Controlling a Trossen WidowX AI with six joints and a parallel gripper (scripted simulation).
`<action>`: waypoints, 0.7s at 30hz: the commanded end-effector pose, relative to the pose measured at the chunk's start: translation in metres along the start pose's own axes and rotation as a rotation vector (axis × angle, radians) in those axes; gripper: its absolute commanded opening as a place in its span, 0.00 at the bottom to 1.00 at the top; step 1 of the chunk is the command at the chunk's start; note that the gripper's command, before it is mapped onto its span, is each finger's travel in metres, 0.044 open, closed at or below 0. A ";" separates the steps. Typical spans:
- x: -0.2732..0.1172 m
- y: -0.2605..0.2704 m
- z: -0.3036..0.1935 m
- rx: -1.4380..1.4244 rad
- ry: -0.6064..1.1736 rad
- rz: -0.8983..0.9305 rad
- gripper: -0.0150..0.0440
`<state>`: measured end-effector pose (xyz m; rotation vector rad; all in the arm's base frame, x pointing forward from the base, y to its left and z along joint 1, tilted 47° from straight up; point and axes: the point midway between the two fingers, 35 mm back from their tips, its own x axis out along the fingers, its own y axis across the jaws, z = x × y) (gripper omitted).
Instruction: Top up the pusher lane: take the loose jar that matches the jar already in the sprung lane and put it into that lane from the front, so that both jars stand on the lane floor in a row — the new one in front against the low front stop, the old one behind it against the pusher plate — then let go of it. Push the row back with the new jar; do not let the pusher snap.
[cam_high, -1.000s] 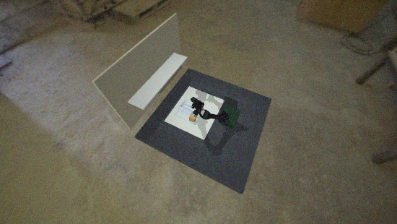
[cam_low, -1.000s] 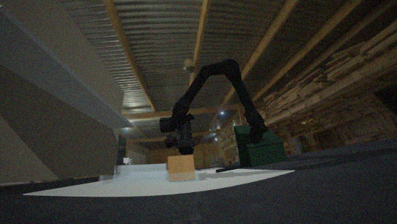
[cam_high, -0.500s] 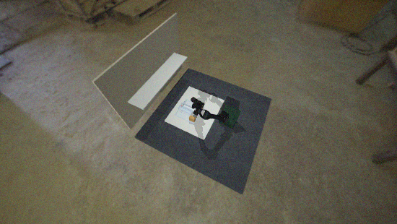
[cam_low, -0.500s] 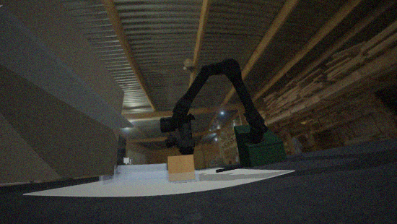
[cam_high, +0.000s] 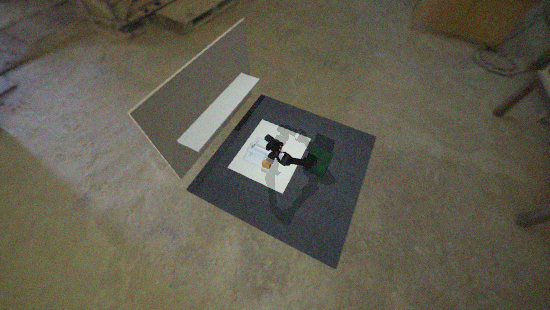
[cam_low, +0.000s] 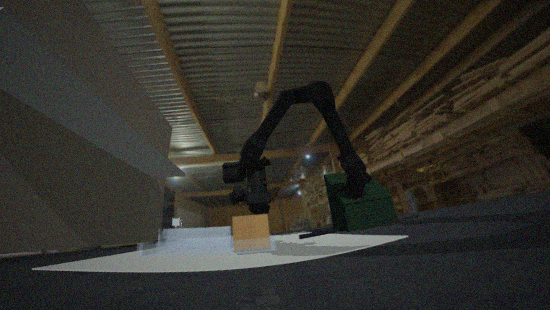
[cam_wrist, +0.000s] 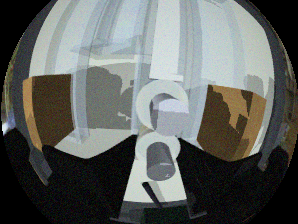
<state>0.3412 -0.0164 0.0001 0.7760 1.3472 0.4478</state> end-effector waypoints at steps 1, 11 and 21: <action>0.000 0.002 0.001 -0.007 -0.007 0.008 0.25; 0.000 0.002 -0.001 -0.007 -0.007 0.008 0.25; 0.000 0.000 -0.003 -0.007 -0.006 0.008 0.25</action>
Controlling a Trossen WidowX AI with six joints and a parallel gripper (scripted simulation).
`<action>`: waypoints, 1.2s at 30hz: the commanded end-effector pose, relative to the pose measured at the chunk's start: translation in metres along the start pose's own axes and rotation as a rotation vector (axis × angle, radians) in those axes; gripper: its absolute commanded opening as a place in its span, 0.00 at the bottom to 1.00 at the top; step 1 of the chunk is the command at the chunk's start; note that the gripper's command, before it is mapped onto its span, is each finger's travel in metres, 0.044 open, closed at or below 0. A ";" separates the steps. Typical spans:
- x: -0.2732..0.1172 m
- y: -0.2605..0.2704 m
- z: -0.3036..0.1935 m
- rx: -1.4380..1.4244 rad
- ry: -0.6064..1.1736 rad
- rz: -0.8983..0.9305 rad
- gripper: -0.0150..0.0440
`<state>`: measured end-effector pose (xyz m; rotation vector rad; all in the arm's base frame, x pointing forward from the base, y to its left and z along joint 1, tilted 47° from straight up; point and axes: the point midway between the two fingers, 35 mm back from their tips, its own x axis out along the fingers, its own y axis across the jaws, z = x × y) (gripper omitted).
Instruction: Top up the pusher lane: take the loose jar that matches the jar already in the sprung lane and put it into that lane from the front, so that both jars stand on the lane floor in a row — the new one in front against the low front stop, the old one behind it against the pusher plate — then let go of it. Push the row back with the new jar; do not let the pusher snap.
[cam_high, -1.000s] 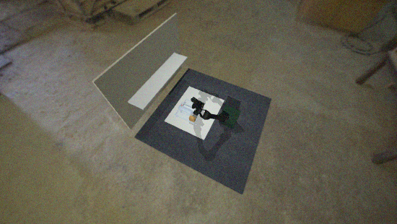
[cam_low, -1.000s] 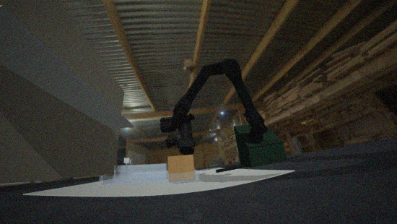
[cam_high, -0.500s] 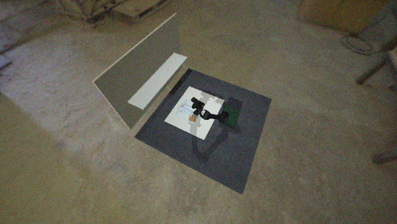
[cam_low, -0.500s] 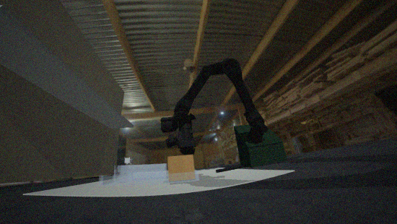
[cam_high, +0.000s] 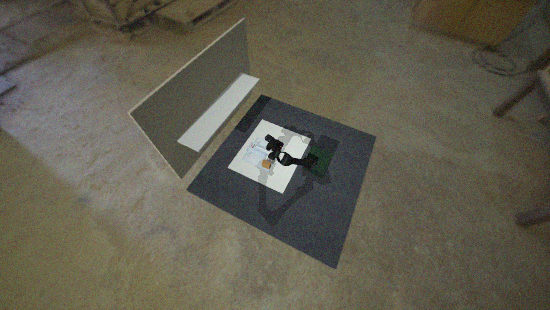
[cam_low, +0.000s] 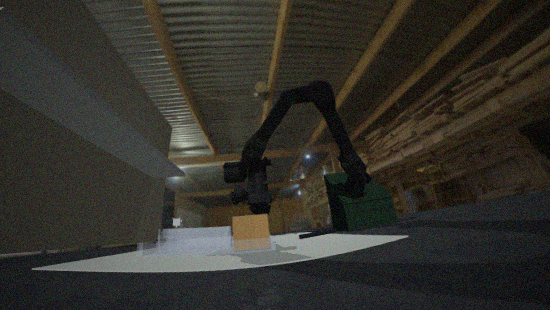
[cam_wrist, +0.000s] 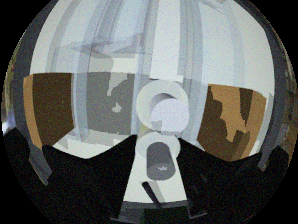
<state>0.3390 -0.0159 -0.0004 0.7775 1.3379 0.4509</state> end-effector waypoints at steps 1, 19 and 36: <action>0.000 0.000 -0.001 -0.003 0.000 0.003 0.25; 0.000 0.000 0.000 -0.003 0.000 0.003 0.71; -0.021 -0.001 -0.011 -0.003 0.001 0.002 0.71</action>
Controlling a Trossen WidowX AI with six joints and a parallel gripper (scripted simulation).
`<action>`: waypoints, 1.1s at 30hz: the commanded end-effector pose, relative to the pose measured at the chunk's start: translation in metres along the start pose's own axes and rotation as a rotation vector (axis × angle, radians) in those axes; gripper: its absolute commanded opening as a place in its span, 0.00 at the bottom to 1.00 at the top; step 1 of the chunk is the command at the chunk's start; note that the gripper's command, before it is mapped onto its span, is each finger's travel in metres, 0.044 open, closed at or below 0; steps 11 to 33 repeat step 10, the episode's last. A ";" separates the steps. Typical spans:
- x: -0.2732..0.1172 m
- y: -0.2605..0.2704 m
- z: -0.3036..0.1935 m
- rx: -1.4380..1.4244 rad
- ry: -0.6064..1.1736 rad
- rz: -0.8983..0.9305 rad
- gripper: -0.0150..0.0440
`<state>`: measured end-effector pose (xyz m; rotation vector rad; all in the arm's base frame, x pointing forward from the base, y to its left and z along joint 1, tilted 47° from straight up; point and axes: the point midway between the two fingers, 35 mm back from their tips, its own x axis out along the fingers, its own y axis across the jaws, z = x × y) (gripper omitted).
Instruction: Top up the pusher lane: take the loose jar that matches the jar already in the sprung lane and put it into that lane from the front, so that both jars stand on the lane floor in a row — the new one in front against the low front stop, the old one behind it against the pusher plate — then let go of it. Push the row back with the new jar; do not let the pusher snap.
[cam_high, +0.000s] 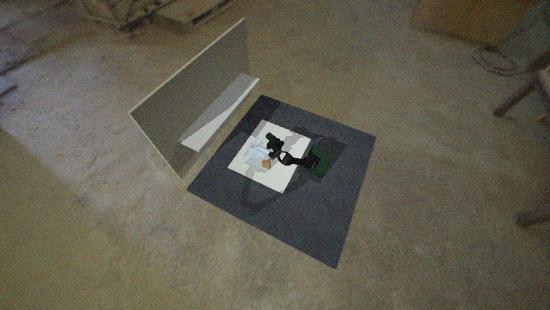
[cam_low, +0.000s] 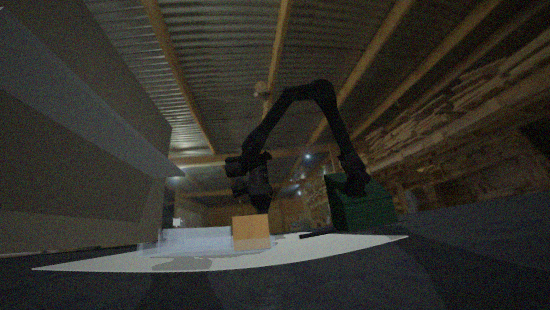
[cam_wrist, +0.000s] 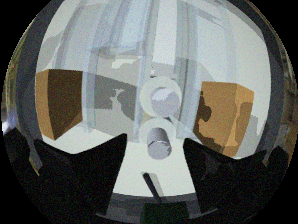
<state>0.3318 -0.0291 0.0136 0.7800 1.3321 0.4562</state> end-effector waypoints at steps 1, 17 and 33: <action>-0.001 -0.001 -0.011 0.000 0.004 -0.004 0.71; -0.002 -0.001 -0.041 0.001 0.005 -0.005 0.71; -0.002 -0.001 -0.041 0.001 0.005 -0.005 0.71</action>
